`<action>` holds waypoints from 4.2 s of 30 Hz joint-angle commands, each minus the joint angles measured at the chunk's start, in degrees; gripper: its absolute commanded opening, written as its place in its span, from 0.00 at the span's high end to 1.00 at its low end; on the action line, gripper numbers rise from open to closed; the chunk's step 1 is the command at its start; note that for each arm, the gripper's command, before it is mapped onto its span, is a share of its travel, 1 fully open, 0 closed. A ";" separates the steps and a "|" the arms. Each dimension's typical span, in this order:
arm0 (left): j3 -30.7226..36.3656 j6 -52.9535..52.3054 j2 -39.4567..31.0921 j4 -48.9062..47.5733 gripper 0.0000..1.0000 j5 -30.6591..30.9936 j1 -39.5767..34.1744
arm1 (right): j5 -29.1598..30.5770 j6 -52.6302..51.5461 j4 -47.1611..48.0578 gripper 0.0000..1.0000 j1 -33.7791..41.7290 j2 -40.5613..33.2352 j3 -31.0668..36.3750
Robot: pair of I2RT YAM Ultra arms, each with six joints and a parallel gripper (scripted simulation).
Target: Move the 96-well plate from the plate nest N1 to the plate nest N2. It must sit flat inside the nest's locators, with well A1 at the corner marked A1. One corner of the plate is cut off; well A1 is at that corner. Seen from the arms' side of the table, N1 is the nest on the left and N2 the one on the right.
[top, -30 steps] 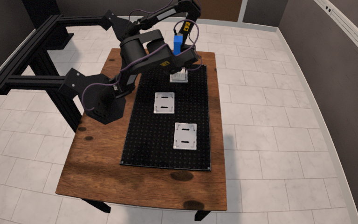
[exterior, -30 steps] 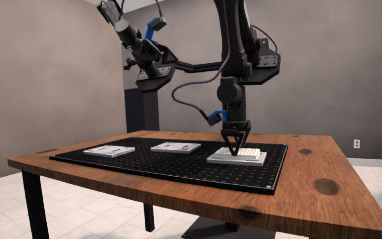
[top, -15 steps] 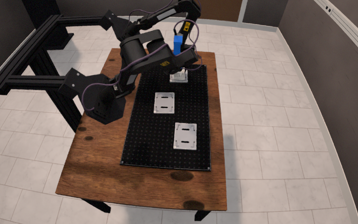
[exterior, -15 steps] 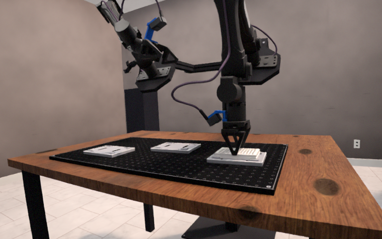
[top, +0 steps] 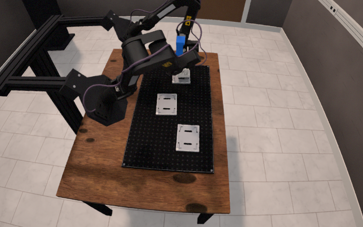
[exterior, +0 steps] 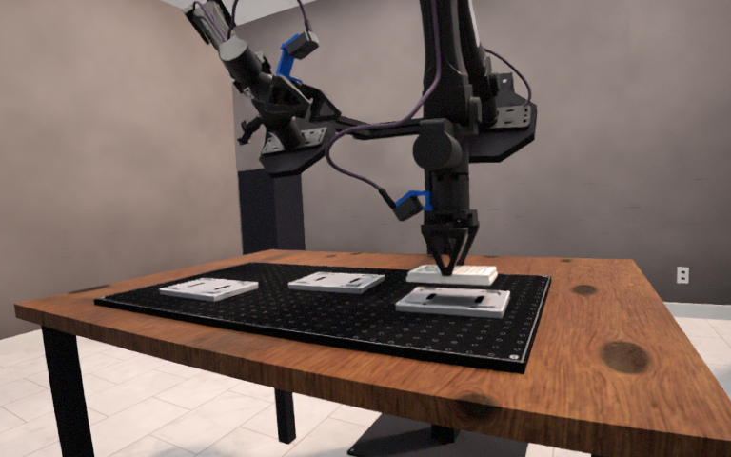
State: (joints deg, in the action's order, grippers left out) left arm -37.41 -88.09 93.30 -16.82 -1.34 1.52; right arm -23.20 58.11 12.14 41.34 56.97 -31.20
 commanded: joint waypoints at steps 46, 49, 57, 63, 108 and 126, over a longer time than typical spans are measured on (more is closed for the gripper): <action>2.55 19.51 3.65 -1.23 0.22 -20.33 -21.07 | 19.88 -55.98 46.37 0.00 -45.92 22.57 7.56; 0.79 24.54 7.23 -0.68 0.22 -24.84 -29.73 | 19.87 -55.96 46.38 0.00 -45.95 22.61 7.57; -7.13 33.59 16.00 3.74 0.22 -31.64 -42.71 | 19.87 -55.95 46.40 0.00 -45.96 22.61 7.58; -13.87 38.14 21.57 7.66 0.22 -34.66 -48.93 | 19.87 -55.95 46.40 0.00 -45.96 22.61 7.58; -18.60 38.18 26.49 6.55 0.22 -34.52 -49.72 | 19.87 -55.95 46.40 0.00 -45.96 22.61 7.58; -22.21 34.98 32.60 1.67 0.22 -32.26 -47.04 | 19.87 -55.95 46.40 0.00 -45.96 22.61 7.58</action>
State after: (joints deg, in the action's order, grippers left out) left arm -57.67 -51.92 124.42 -13.43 -34.79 -45.69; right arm -3.57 2.42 57.41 -4.03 79.02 -24.47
